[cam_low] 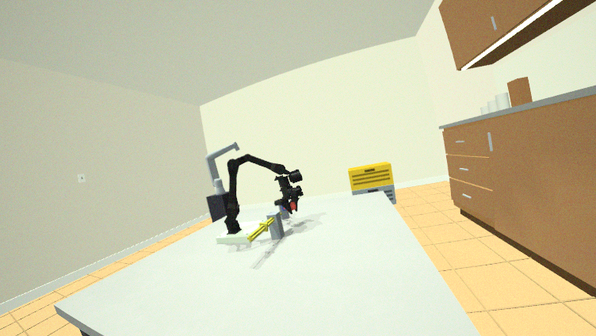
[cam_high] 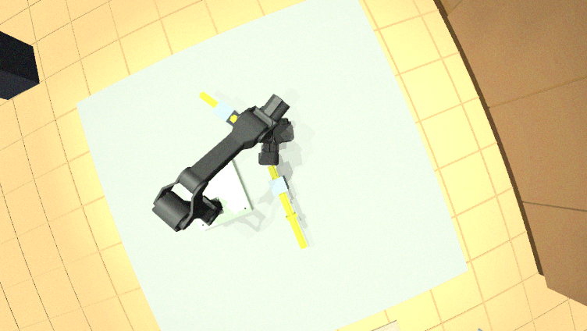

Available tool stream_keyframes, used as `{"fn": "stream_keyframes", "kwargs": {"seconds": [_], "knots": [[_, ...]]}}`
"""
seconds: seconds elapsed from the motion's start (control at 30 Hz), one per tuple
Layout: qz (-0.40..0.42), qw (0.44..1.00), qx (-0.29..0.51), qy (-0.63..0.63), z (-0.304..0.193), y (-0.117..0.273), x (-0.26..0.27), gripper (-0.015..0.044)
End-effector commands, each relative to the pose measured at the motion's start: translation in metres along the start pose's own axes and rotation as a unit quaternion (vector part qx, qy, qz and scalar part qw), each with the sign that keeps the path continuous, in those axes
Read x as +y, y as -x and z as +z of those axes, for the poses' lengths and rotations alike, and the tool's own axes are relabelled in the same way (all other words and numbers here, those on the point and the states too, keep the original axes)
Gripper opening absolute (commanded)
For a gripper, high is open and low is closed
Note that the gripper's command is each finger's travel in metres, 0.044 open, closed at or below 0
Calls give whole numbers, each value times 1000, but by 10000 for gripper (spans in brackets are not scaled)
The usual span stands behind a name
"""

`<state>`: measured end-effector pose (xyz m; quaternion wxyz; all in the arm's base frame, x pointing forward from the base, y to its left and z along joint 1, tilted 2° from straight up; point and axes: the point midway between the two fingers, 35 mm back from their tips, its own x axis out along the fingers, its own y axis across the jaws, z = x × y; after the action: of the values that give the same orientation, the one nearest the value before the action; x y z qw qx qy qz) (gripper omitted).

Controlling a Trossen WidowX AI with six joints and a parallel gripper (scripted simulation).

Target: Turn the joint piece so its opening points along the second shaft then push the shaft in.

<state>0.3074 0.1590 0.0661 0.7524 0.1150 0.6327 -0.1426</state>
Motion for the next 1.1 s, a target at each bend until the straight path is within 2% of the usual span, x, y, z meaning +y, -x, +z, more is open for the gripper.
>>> {"fn": "stream_keyframes", "kwargs": {"seconds": [0.0,0.2,0.27,0.43,0.63,1.07], "knots": [[-1,1000,-2,1,1,-1,0,182],[-1,1000,-2,1,1,-1,0,182],[0,1000,0,0,0,0,0,147],[0,1000,0,0,0,0,0,147],[0,1000,0,0,0,0,0,0],[-11,998,9,-68,-1,-1,-7,0]]}}
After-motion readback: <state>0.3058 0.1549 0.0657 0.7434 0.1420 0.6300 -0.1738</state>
